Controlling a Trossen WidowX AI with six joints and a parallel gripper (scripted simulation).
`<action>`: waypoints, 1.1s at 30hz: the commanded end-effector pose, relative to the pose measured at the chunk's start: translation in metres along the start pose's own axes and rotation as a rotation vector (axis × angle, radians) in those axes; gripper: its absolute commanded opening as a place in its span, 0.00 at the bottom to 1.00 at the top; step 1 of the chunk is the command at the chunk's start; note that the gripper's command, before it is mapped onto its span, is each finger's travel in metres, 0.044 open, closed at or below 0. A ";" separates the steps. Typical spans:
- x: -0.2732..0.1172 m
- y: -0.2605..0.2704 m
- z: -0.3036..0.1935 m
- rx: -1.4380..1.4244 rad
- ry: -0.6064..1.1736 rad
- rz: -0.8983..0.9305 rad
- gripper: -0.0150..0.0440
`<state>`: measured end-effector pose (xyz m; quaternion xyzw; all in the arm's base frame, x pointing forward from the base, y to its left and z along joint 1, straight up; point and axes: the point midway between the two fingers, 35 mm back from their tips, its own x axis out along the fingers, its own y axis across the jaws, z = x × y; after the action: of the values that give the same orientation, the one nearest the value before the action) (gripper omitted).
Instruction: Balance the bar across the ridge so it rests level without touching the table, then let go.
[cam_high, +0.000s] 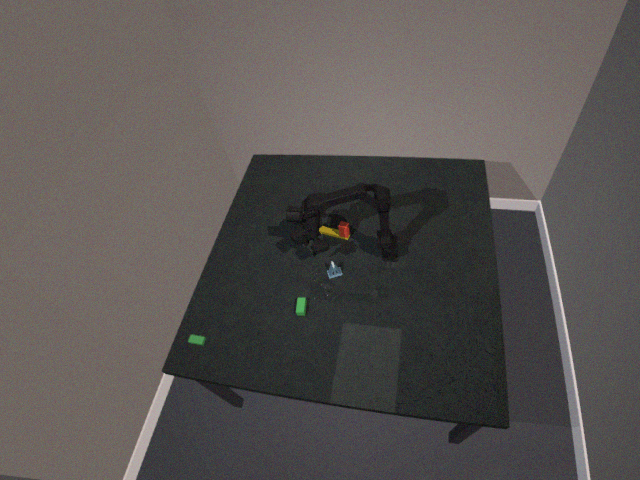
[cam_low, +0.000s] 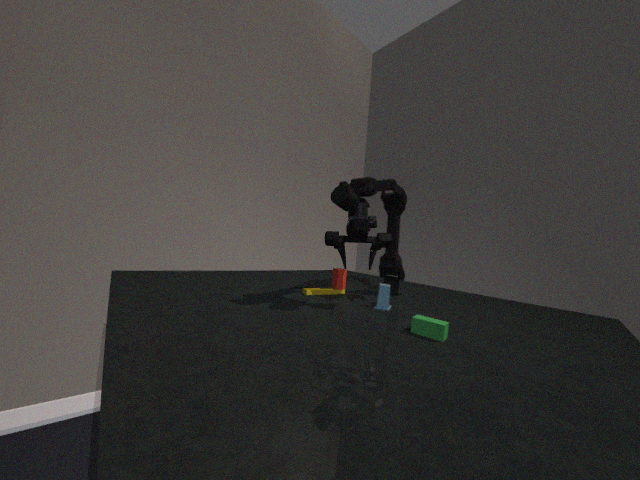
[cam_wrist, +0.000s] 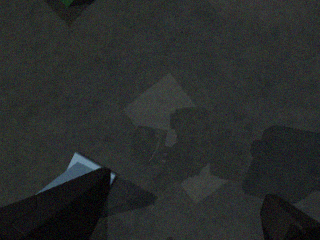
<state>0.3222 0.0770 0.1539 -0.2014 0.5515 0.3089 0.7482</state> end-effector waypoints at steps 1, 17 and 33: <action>-0.010 -0.018 -0.015 0.127 0.035 -0.030 0.79; -0.051 -0.069 -0.080 0.591 0.156 -0.131 0.79; -0.087 -0.090 -0.138 0.950 0.245 -0.207 0.79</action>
<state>0.2738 -0.0931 0.1881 0.0626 0.6894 -0.0624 0.7189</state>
